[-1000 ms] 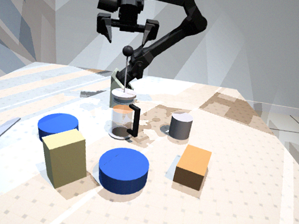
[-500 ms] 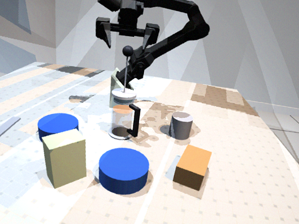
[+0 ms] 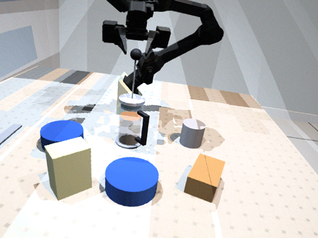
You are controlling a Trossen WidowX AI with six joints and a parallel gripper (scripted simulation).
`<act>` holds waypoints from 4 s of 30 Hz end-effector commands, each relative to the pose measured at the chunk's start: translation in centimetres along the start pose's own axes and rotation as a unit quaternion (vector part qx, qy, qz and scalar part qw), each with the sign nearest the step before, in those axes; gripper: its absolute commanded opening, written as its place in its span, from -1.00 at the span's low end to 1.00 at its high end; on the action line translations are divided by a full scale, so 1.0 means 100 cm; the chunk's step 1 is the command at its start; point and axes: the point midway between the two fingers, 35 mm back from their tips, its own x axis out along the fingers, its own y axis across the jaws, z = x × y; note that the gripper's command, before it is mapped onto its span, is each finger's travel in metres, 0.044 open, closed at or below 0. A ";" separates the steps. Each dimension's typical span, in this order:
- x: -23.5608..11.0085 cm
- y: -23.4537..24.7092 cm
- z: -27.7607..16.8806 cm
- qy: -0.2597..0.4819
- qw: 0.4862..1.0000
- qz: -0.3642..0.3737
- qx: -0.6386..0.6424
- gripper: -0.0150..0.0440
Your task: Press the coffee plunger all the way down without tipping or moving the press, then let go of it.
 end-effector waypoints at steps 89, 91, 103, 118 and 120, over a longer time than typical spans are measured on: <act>0.068 -0.009 -0.071 -0.003 1.000 -0.006 0.008 -0.06; 0.069 -0.009 -0.070 -0.003 1.000 -0.006 0.008 -0.06; 0.070 -0.010 -0.069 -0.003 1.000 -0.006 0.008 -0.06; 0.069 -0.010 -0.065 -0.009 1.000 -0.007 -0.001 0.29; 0.069 -0.010 -0.065 -0.009 1.000 -0.007 -0.001 0.47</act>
